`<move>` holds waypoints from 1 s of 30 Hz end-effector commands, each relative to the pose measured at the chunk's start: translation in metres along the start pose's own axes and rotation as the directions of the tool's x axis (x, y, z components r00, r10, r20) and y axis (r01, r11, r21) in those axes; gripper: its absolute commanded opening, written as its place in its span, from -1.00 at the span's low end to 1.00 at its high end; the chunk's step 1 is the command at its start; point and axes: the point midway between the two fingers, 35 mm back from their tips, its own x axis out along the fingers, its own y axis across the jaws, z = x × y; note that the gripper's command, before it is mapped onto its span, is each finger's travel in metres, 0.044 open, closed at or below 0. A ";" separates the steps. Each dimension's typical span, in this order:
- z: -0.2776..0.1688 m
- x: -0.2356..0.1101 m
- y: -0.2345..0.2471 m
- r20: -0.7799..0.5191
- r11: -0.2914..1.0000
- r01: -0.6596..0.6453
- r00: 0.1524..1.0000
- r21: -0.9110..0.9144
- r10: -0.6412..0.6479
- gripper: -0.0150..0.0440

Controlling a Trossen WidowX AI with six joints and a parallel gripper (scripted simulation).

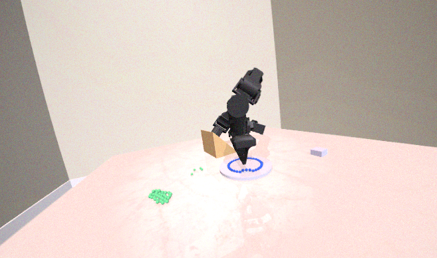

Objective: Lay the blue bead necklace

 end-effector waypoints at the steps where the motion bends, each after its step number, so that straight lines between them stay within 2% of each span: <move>1: -0.001 0.006 0.001 -0.002 1.000 -0.005 1.000 -0.006 0.005 -0.08; 28: 0.000 0.038 0.001 0.000 1.000 -0.006 1.000 -0.006 0.006 -0.08; 30: 0.000 0.036 0.001 -0.005 1.000 -0.006 1.000 -0.011 0.006 -0.26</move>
